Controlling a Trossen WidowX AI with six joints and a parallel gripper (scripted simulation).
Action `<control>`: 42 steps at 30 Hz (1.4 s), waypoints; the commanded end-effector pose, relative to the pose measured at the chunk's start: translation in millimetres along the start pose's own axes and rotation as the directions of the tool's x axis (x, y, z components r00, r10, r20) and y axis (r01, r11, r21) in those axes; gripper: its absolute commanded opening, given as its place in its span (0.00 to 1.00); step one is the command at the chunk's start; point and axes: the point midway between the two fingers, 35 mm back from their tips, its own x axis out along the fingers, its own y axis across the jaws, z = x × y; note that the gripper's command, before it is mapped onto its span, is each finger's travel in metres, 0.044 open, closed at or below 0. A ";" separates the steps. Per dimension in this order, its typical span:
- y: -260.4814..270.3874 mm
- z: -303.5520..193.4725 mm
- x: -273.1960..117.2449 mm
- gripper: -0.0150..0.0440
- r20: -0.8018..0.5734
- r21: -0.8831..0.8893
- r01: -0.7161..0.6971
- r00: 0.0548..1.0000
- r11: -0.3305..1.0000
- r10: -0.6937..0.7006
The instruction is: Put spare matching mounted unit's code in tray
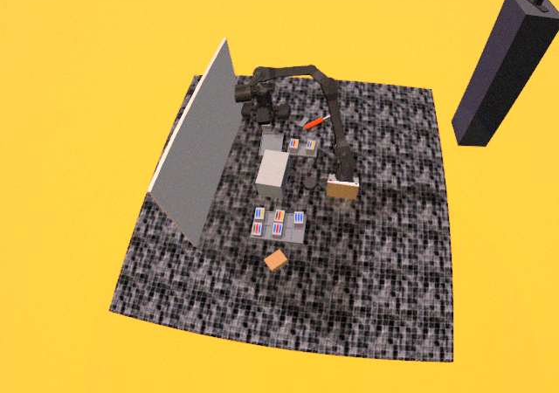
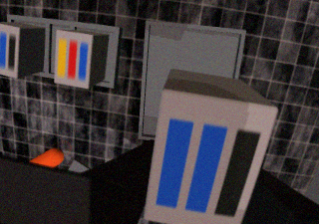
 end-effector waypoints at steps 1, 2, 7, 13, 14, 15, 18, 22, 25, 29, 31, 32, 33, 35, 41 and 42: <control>-0.2 -9.2 -2.3 0.25 -0.006 -0.011 0.009 1.000 1.000 -0.009; -0.2 -12.2 -2.4 0.25 -0.006 -0.011 0.010 1.000 1.000 -0.010; -0.2 -13.2 -2.3 0.25 -0.006 -0.011 0.011 1.000 1.000 -0.011; -1.1 -13.0 1.9 0.25 -0.005 -0.011 0.010 1.000 1.000 -0.010; -1.2 -13.0 2.7 0.25 -0.004 -0.010 0.010 1.000 1.000 -0.010; -1.4 -12.9 3.5 0.25 -0.004 -0.010 0.010 1.000 1.000 -0.010; -1.9 -12.8 5.8 0.25 -0.003 -0.010 0.010 1.000 1.000 -0.010; -2.5 -12.7 9.0 0.25 -0.002 -0.009 0.010 1.000 1.000 -0.010; -2.9 -12.6 11.3 0.25 -0.002 -0.009 0.009 1.000 1.000 -0.010; -3.4 -12.5 14.5 0.25 -0.001 -0.009 0.009 1.000 1.000 -0.009; -3.7 -12.4 16.1 0.25 0.000 -0.008 0.009 1.000 1.000 -0.009; -3.8 -12.4 16.8 0.25 0.000 -0.008 0.009 1.000 1.000 -0.009; -3.9 -12.4 17.6 0.25 0.000 -0.008 0.009 1.000 1.000 -0.009; -4.2 -12.3 19.2 0.25 0.001 -0.008 0.009 1.000 1.000 -0.009; -4.8 -12.2 24.0 0.25 0.002 -0.007 0.008 1.000 1.000 -0.008; -4.9 -12.2 24.8 0.25 0.002 -0.007 0.008 1.000 1.000 -0.008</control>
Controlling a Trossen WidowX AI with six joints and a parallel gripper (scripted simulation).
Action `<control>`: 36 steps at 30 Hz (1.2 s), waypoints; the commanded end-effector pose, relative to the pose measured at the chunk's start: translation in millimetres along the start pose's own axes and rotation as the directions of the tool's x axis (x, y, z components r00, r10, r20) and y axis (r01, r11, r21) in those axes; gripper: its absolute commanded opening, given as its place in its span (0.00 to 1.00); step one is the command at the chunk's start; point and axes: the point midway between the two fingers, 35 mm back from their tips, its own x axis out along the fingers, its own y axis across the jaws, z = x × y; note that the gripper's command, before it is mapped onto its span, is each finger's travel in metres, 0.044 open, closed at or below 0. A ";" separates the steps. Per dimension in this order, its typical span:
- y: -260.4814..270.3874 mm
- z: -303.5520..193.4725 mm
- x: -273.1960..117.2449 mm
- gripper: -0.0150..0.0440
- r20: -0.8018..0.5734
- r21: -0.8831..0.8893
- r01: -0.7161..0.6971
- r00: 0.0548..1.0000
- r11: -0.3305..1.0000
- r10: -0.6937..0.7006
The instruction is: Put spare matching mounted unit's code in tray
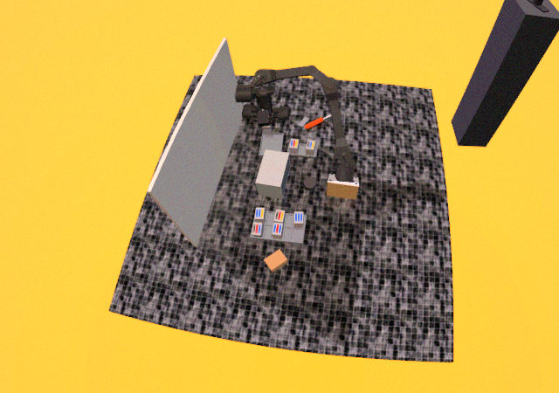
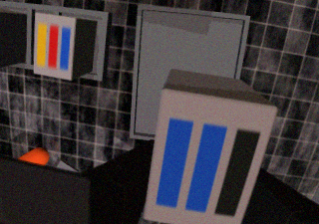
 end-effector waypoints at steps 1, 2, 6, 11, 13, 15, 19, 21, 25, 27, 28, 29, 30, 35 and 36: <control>-0.5 0.5 2.7 0.25 -0.001 -0.004 0.002 1.000 1.000 -0.002; -0.6 0.6 3.5 0.25 0.000 -0.004 0.002 1.000 1.000 -0.002; -1.0 0.6 6.6 0.25 0.000 -0.003 0.002 1.000 1.000 -0.002; -1.4 0.7 10.6 0.25 0.001 -0.002 0.001 1.000 1.000 -0.001; -1.5 0.7 12.2 0.25 0.002 -0.002 0.001 1.000 1.000 -0.001; -1.6 0.7 13.8 0.25 0.002 -0.002 0.001 1.000 1.000 -0.001; -1.9 0.7 17.0 0.25 0.002 -0.001 0.001 1.000 1.000 -0.001; -2.0 0.7 18.6 0.25 0.003 -0.001 0.001 1.000 1.000 -0.001; -2.2 0.7 21.8 0.25 0.003 -0.001 0.001 1.000 1.000 -0.001; -2.3 0.7 23.4 0.25 0.004 0.000 0.000 1.000 1.000 0.000; -2.3 0.7 24.2 0.25 0.004 0.000 0.000 1.000 1.000 0.000; -2.4 0.7 25.0 0.25 0.004 0.000 0.000 1.000 1.000 0.000; -2.4 0.7 25.8 0.25 0.004 0.000 0.000 1.000 1.000 0.000; -2.5 0.7 29.7 0.25 0.004 0.000 0.000 1.000 1.000 0.000; -2.5 0.7 30.5 0.25 0.005 0.001 0.000 1.000 1.000 0.000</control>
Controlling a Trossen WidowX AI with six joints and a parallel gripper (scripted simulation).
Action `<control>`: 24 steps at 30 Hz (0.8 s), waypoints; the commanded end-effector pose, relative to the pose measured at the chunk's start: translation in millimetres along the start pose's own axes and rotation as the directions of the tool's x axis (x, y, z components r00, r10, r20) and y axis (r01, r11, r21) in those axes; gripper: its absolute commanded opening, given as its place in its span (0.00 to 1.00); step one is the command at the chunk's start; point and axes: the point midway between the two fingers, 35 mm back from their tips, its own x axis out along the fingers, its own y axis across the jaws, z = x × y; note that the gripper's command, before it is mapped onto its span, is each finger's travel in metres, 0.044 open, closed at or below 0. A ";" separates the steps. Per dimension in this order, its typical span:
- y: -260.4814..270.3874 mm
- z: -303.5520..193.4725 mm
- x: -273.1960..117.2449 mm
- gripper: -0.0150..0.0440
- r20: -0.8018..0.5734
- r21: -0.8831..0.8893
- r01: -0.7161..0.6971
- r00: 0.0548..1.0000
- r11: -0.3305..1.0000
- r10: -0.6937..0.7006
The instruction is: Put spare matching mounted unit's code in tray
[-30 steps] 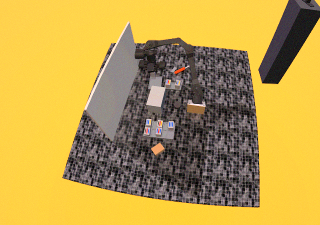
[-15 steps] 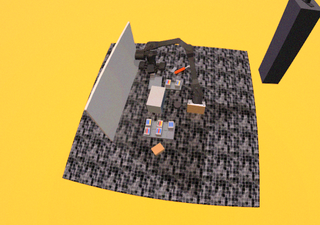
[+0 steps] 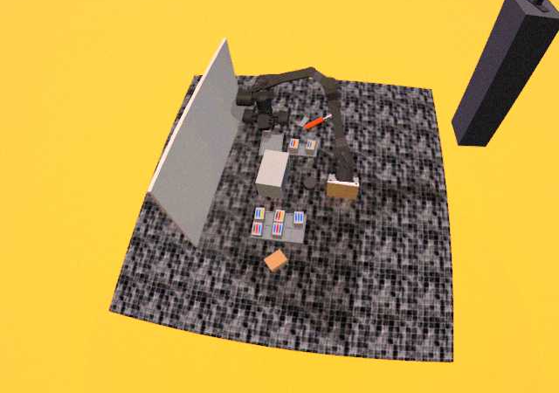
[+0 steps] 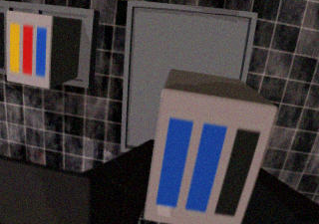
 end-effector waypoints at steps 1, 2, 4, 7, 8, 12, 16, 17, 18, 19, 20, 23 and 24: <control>-0.2 1.0 2.6 0.25 0.002 -0.004 0.002 1.000 1.000 -0.002; -0.3 1.0 3.4 0.25 0.002 -0.004 0.002 1.000 1.000 -0.002; -0.3 1.0 5.0 0.25 0.003 -0.003 0.002 1.000 1.000 -0.002; -0.3 0.9 7.4 0.25 0.003 -0.003 0.002 1.000 1.000 -0.002; -0.3 0.9 8.2 0.25 0.003 -0.003 0.002 1.000 1.000 -0.002; -0.3 0.9 11.4 0.25 0.003 -0.002 0.002 1.000 1.000 -0.002; -0.3 0.8 14.6 0.25 0.004 -0.002 0.001 1.000 1.000 -0.001; -0.3 0.8 15.4 0.25 0.004 -0.002 0.001 1.000 1.000 -0.001; -0.3 0.8 16.2 0.25 0.004 -0.002 0.001 1.000 1.000 -0.001; -0.2 0.8 17.0 0.25 0.004 -0.002 0.001 1.000 1.000 -0.001; -0.2 0.8 17.8 0.25 0.004 -0.001 0.001 1.000 1.000 -0.001; -0.1 0.7 20.2 0.25 0.004 -0.001 0.001 1.000 1.000 -0.001; -0.1 0.7 20.9 0.25 0.004 -0.001 0.001 1.000 1.000 -0.001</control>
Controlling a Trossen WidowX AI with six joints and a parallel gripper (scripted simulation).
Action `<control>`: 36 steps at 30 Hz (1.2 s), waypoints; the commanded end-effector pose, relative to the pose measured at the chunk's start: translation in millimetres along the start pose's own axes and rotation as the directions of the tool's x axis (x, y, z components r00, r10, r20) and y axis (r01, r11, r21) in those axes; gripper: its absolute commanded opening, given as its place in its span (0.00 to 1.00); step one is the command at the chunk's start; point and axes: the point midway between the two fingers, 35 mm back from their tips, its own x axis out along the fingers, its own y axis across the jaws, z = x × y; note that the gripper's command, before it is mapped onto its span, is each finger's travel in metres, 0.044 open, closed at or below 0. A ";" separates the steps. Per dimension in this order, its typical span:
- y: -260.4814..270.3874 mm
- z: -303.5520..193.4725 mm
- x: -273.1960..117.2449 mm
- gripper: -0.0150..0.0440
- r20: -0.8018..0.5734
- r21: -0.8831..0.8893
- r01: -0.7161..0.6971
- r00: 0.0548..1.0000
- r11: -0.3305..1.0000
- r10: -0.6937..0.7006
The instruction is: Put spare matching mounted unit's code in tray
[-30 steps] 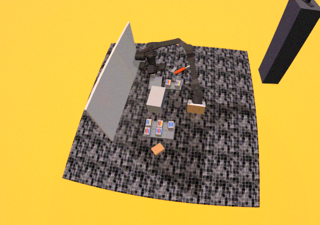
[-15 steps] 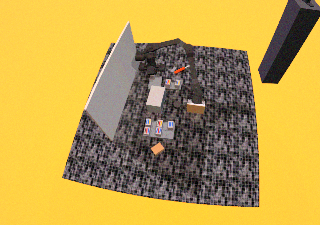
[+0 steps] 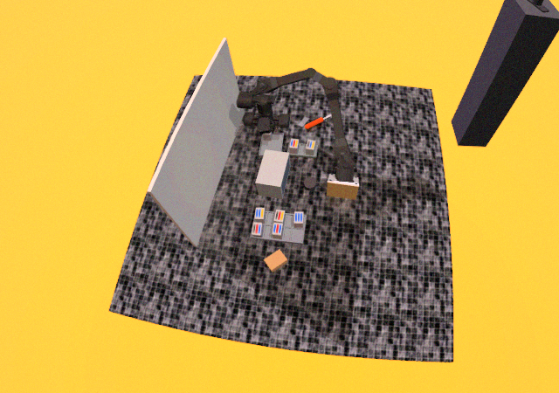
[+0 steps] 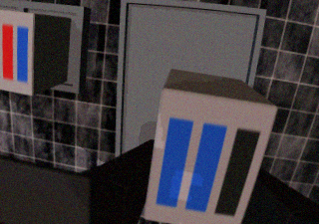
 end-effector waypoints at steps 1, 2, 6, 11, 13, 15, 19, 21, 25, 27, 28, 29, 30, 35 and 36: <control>-0.1 1.3 2.6 0.25 0.004 -0.004 0.002 1.000 1.000 -0.002; 0.0 1.2 3.4 0.25 0.004 -0.004 0.002 1.000 1.000 -0.002; 0.1 1.2 6.6 0.25 0.004 -0.003 0.002 1.000 1.000 -0.002; 0.4 1.1 10.6 0.25 0.005 -0.003 0.002 1.000 1.000 -0.002; 0.5 1.0 12.1 0.25 0.005 -0.002 0.002 1.000 1.000 -0.002; 0.6 1.0 13.7 0.25 0.005 -0.002 0.002 1.000 1.000 -0.002; 0.9 0.9 16.9 0.25 0.005 -0.002 0.001 1.000 1.000 -0.001; 1.0 0.8 18.5 0.25 0.005 -0.001 0.001 1.000 1.000 -0.001; 1.4 0.7 21.6 0.25 0.004 -0.001 0.001 1.000 1.000 -0.001; 1.5 0.7 23.2 0.25 0.004 -0.001 0.001 1.000 1.000 -0.001; 1.6 0.6 24.0 0.25 0.004 -0.001 0.001 1.000 1.000 -0.001; 1.7 0.6 24.8 0.25 0.004 -0.001 0.001 1.000 1.000 -0.001; 1.8 0.6 25.5 0.25 0.004 0.000 0.001 1.000 1.000 -0.001; 2.3 0.4 29.5 0.25 0.004 0.000 0.001 1.000 1.000 -0.001; 2.4 0.4 30.2 0.25 0.004 0.000 0.001 1.000 1.000 -0.001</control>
